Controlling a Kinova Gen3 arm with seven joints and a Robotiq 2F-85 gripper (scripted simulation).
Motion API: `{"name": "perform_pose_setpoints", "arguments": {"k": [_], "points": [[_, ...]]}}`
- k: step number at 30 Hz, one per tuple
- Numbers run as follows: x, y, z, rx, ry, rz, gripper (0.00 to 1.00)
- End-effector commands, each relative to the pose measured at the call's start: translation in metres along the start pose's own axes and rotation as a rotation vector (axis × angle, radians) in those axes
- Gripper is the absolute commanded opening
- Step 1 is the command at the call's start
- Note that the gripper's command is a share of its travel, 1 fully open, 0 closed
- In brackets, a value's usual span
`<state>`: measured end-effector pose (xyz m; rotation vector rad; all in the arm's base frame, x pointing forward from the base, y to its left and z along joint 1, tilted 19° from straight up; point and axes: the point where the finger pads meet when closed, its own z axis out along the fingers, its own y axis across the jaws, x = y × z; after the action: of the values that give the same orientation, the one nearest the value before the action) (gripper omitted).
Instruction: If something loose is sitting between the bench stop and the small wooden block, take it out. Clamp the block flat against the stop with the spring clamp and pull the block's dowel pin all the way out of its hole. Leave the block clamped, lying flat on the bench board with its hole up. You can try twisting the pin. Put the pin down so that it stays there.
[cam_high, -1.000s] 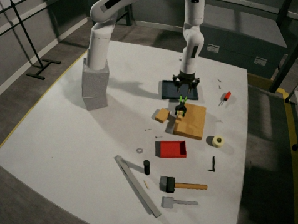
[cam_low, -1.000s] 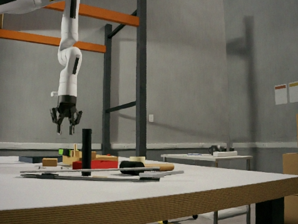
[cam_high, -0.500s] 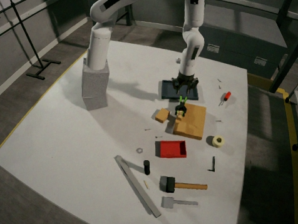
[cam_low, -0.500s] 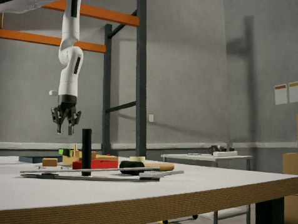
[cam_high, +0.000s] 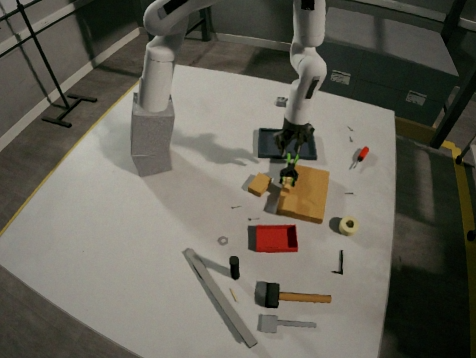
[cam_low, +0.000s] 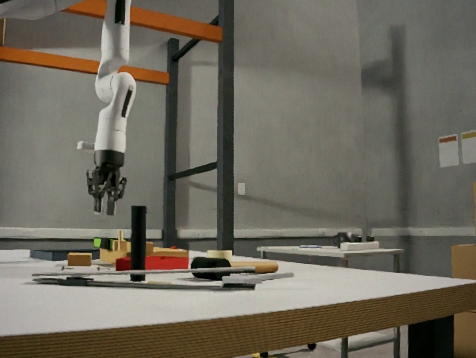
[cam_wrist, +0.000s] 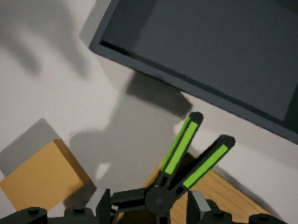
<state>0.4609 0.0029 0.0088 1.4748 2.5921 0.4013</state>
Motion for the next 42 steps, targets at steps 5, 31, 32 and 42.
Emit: {"name": "perform_pose_setpoints", "arguments": {"k": [5, 31, 32, 42], "points": [[-0.009, -0.007, -0.002, 0.000, 0.008, -0.175, 0.54], [-0.040, -0.022, -0.008, -0.009, -0.009, -0.639, 0.54], [-0.041, -0.023, -0.009, -0.010, -0.011, -0.656, 0.54], [-0.053, -0.027, -0.012, -0.013, -0.026, -0.803, 0.54]]}}
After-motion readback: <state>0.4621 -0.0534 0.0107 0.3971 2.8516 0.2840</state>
